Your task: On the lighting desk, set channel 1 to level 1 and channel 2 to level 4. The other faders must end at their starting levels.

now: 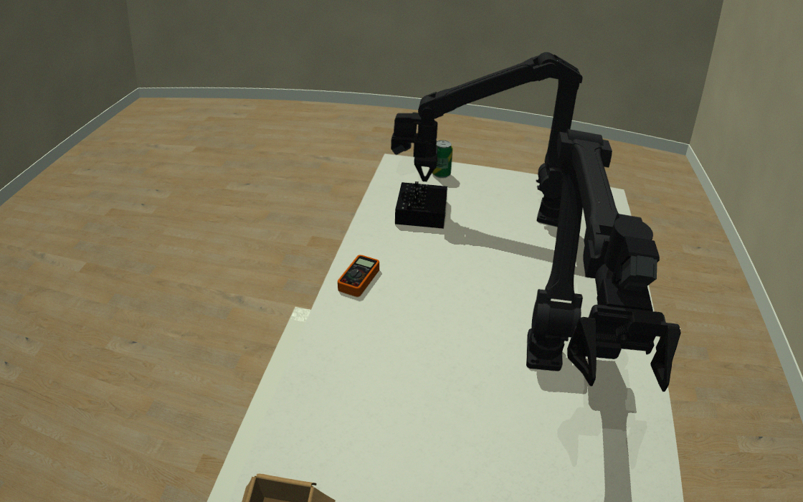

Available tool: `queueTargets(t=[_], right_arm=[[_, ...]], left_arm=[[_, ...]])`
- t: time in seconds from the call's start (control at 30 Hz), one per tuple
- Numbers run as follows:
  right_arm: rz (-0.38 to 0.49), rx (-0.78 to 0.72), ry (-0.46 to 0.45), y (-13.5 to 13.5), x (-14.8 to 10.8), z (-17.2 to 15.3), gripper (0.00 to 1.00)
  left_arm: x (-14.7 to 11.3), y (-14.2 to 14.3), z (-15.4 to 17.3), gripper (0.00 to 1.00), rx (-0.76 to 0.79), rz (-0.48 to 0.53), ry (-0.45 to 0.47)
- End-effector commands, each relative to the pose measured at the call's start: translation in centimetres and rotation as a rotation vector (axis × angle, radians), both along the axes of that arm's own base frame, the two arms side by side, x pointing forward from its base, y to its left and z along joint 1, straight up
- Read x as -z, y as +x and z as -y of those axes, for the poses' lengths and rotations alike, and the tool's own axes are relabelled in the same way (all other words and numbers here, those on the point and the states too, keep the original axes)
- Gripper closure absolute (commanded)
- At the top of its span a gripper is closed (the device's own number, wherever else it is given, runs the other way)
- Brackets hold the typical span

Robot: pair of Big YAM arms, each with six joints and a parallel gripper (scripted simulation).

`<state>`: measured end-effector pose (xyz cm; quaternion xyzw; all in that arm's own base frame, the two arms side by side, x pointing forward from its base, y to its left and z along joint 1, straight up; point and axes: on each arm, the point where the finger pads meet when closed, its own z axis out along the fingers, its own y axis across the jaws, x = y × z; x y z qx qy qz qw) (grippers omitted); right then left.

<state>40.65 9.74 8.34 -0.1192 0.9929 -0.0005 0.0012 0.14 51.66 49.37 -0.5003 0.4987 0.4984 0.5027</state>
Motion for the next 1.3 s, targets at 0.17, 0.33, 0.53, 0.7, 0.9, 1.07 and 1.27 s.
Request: queueTargets(t=[0.17, 0.33, 0.53, 0.7, 0.9, 1.07, 1.27], right_arm=[[0.01, -0.002, 0.005, 0.4, -0.2, 0.3, 1.0], [0.01, -0.002, 0.005, 0.4, -0.2, 0.3, 1.0], [0.01, -0.002, 0.005, 0.4, -0.2, 0.3, 1.0], [0.01, -0.002, 0.005, 0.4, -0.2, 0.3, 1.0], [0.006, -0.002, 0.004, 0.3, 0.1, 0.3, 1.0], [0.0, -0.002, 0.003, 0.3, 0.8, 0.3, 1.0], [0.021, -0.002, 0.008, 0.9, -0.1, 0.1, 1.0]], left_arm=[[-3.9, -0.4, -0.6, 0.0, -0.01, -0.017, 0.072], [-3.9, -0.4, -0.6, 0.0, -0.01, -0.017, 0.072], [-3.9, -0.4, -0.6, 0.0, -0.01, -0.017, 0.072], [-3.9, -0.4, -0.6, 0.0, -0.01, -0.017, 0.072], [-3.9, -0.4, -0.6, 0.0, -0.01, -0.017, 0.072], [-3.9, -0.4, -0.6, 0.0, -0.01, -0.017, 0.072], [-3.9, -0.4, -0.6, 0.0, -0.01, -0.017, 0.072]])
